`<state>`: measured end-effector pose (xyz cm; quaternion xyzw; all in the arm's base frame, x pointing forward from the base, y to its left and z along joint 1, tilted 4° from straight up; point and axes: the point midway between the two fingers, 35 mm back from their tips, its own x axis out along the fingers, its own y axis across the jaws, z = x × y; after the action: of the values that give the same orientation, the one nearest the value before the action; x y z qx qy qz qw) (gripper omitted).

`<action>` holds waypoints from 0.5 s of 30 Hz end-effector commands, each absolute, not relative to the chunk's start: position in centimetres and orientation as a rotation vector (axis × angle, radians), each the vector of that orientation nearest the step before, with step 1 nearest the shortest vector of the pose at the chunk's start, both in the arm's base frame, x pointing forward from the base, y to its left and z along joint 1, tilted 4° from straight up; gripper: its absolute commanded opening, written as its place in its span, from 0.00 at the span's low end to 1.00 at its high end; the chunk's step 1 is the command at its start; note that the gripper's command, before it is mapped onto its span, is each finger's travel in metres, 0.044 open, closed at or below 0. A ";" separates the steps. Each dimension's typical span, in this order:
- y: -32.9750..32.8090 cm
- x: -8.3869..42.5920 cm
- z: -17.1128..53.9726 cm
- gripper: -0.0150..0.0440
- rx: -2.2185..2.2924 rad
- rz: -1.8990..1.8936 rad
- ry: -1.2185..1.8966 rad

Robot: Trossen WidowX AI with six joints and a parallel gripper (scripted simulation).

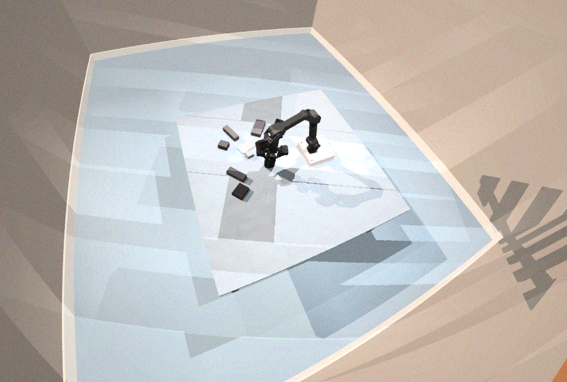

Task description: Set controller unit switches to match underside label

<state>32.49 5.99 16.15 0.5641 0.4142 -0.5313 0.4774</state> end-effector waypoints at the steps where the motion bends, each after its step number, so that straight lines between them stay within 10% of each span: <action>1: 6.6 32.7 15.8 0.82 1.387 -1.294 1.028; 15: 7.5 32.9 15.6 0.83 1.414 -1.274 1.052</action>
<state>32.76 7.16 16.01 0.5748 0.4238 -0.5191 0.4697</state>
